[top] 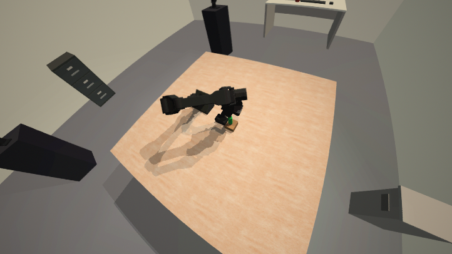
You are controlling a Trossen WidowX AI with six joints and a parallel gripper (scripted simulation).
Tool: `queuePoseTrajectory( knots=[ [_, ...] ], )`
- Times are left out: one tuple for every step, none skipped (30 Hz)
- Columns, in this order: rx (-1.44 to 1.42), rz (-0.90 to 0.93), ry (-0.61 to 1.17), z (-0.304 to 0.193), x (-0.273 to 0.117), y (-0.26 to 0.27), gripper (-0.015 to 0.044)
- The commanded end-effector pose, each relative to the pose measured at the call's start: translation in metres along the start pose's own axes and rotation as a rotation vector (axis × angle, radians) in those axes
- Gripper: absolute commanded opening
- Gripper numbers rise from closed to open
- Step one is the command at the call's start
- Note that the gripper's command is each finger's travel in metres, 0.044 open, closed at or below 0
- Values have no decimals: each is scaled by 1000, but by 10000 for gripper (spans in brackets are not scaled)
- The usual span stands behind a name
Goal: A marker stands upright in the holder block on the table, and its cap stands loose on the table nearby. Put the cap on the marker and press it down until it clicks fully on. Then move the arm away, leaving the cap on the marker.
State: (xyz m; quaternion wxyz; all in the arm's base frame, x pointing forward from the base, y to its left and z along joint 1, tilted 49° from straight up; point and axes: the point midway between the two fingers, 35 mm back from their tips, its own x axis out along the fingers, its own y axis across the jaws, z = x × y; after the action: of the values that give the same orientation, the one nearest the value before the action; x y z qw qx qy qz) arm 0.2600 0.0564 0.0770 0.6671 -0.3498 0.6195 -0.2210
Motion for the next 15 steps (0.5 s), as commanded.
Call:
queuePoseTrajectory(
  knots=[
    [-1, -1, 3, -1, 0, -1, 0],
    [-1, -1, 3, -1, 0, -1, 0],
    [-1, -1, 3, -1, 0, -1, 0],
    [-2, 0, 0, 0, -3, 0, 0],
    [-7, 4, -7, 1, -10, 0, 0],
    [-14, 10, -20, 2, -22, 0, 0],
    [-24, 18, -36, 2, -37, 1, 0],
    [-35, 26, -52, 2, -53, 1, 0],
    [-46, 34, -67, 1, -69, 0, 0],
    [-54, 40, -78, -1, -80, 0, 0],
    [-59, 43, -85, -2, -87, 0, 0],
    [-60, 44, -87, -3, -90, 0, 0],
    [-60, 44, -87, -3, -90, 0, 0],
    [-60, 44, -87, -3, -90, 0, 0],
    [-60, 44, -87, -3, -90, 0, 0]
  ],
)
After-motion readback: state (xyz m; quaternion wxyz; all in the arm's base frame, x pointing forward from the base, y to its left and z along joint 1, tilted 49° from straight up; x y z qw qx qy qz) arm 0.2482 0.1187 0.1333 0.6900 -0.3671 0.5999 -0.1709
